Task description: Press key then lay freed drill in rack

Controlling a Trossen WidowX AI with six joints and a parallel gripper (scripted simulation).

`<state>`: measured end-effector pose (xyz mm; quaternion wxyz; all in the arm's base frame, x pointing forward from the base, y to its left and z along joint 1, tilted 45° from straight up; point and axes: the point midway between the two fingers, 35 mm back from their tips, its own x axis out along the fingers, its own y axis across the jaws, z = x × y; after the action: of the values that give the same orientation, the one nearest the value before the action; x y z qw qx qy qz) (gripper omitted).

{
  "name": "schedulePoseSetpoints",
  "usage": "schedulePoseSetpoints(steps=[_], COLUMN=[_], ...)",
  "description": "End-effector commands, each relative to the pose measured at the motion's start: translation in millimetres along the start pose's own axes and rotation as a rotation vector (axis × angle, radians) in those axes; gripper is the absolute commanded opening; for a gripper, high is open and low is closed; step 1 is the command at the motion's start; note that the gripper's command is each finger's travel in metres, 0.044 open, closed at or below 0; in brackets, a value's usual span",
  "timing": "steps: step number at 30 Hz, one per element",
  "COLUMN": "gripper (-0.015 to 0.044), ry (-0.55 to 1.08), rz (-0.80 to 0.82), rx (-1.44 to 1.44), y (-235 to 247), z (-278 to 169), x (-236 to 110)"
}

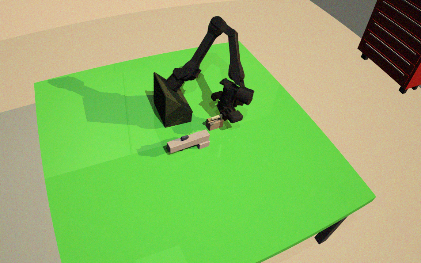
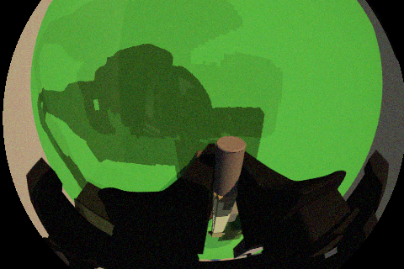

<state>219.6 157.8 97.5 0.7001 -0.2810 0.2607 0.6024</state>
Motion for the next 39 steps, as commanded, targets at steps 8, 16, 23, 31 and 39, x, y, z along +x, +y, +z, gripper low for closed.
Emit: schedulePoseSetpoints(steps=[8, 16, 23, 31, 39], gripper=[0.0, 0.0053, 0.0236, 0.044, 0.044], ry=[0.004, -0.006, -0.006, -0.006, 0.005], rz=[0.0, -0.001, -0.001, -0.001, 0.0], rx=[0.007, 0.006, 0.006, 0.006, 0.007], y=[-0.1, -0.1, -0.1, -0.1, 1.1], z=[-1.1, 1.1, 1.1, 1.1, -0.7], x=[13.1, 14.4, 14.4, 14.4, -22.4])
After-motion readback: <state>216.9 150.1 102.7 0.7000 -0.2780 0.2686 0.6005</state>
